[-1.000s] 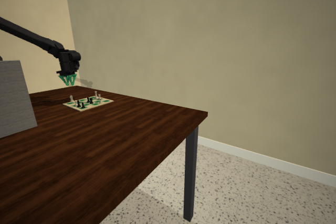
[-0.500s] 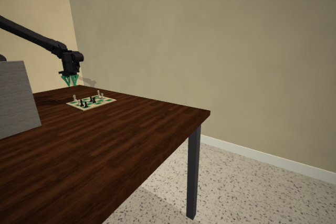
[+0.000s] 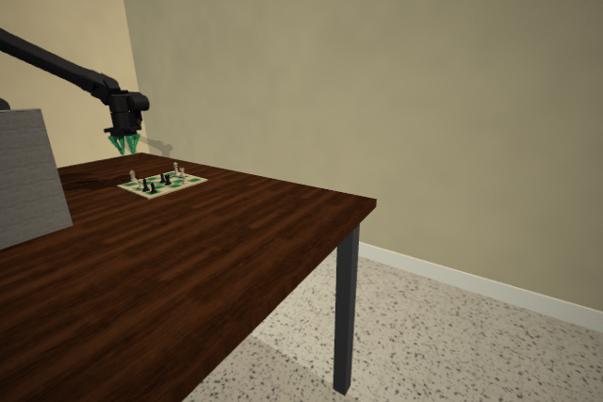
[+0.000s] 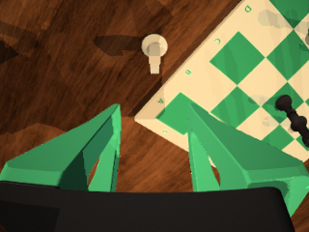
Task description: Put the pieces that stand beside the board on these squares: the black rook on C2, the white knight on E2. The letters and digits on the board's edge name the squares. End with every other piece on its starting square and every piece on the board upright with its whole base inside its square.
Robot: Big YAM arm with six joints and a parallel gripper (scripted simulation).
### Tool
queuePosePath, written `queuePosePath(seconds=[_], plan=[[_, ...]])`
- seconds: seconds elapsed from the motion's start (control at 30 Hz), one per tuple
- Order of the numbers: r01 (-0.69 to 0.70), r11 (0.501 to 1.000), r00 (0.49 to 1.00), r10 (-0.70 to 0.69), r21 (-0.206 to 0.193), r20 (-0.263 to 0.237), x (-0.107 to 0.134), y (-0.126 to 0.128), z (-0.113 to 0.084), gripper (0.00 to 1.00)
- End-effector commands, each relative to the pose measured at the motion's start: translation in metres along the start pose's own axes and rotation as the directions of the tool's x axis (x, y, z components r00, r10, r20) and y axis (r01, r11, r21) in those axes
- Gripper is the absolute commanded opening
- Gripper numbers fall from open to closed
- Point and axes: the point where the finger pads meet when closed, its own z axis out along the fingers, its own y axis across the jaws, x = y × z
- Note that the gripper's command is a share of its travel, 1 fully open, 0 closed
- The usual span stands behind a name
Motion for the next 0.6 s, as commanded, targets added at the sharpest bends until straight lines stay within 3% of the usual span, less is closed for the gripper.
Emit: queuePosePath(seconds=[0.0,0.57], plan=[[0.025,1.000,1.000,-0.025,0.004,0.017,-0.017,-0.003,-0.004,0.37],[0.001,1.000,1.000,-0.001,-0.006,-0.001,-0.002,0.000,0.015,0.37]])
